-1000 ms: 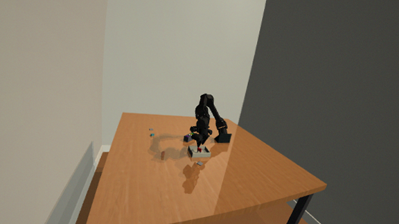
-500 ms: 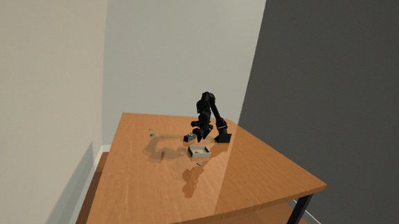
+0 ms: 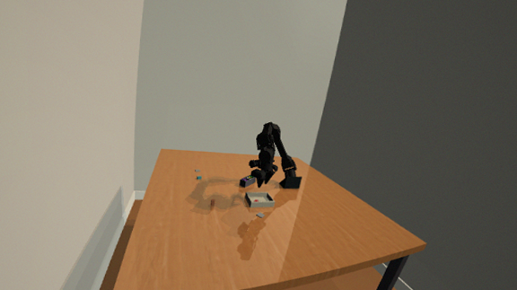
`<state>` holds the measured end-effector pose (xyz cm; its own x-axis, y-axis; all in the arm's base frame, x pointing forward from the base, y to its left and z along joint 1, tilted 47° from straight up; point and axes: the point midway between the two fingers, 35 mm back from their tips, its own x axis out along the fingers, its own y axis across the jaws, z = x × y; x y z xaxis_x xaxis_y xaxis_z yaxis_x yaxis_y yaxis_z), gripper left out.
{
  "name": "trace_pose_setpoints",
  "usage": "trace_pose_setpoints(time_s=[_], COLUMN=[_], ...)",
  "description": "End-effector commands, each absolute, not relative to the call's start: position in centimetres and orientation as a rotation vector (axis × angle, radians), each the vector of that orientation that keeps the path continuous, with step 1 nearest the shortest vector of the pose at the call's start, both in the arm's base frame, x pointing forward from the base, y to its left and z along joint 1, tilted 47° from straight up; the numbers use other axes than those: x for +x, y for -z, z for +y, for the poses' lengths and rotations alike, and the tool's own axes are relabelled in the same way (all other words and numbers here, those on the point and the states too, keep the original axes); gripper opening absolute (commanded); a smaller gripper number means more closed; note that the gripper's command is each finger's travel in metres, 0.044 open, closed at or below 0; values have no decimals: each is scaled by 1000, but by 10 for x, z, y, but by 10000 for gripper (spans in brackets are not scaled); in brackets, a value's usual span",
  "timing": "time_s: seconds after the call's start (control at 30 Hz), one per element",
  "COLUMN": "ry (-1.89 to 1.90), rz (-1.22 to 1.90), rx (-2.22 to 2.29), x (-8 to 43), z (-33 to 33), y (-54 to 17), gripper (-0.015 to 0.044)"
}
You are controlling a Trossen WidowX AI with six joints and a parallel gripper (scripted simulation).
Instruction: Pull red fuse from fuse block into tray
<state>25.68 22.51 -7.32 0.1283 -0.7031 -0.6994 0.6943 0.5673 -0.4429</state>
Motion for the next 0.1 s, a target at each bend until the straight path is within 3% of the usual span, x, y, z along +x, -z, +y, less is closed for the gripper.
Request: trace_pose_setpoints(time_s=[0.0, 0.07], ry=[1016, 1016], rz=[1024, 1024], rx=[-10, -10], x=[257, 257], z=[225, 225], y=[73, 73], gripper=[330, 330])
